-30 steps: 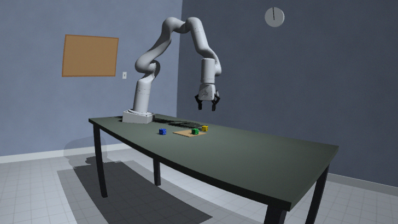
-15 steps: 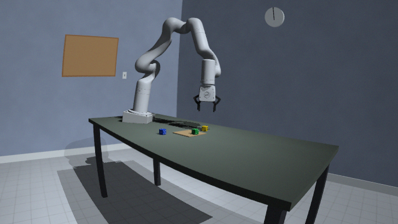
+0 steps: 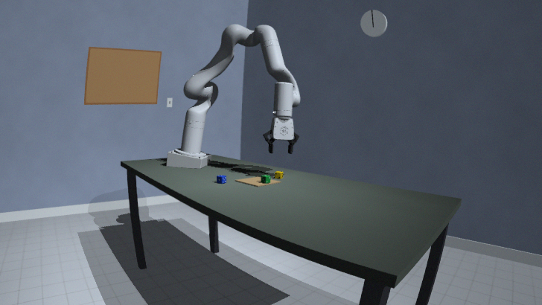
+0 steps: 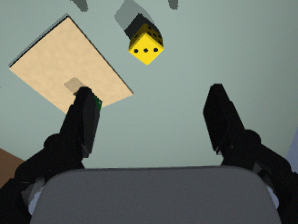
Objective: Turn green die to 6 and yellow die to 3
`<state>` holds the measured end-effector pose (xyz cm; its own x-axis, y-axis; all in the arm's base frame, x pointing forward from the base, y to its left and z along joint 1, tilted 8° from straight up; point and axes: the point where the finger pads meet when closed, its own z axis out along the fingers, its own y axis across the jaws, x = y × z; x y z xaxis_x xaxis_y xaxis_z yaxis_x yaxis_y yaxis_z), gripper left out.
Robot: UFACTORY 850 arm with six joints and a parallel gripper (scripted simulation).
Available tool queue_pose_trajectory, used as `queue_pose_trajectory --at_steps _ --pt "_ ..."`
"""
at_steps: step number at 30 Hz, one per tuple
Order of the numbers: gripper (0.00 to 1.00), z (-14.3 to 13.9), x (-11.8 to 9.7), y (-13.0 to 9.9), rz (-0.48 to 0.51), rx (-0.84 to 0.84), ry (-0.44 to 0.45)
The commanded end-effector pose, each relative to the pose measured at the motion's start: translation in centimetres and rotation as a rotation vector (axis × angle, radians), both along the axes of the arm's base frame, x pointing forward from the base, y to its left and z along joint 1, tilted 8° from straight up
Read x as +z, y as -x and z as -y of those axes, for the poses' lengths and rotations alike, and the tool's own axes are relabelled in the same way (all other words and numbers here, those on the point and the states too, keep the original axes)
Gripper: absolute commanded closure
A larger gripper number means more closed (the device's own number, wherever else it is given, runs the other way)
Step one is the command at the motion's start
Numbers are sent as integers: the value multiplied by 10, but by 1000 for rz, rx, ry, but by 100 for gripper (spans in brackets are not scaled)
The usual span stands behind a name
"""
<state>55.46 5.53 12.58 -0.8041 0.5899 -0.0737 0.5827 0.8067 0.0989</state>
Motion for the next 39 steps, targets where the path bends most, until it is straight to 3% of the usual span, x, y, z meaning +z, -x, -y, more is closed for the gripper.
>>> queue_pose_trajectory --at_steps 1,8,11,13,24,32,33,39 --pt "0 1 -2 -1 9 174 -11" --pt "0 3 -6 -2 20 390 16" --pt "0 3 -6 -2 21 411 18" --pt "0 4 -8 -2 27 528 33" --pt "0 7 -13 -2 43 835 71" --pt "0 7 -14 -2 46 881 76" --pt "53 7 -14 -2 46 881 76" --pt "53 7 -14 -2 46 881 76"
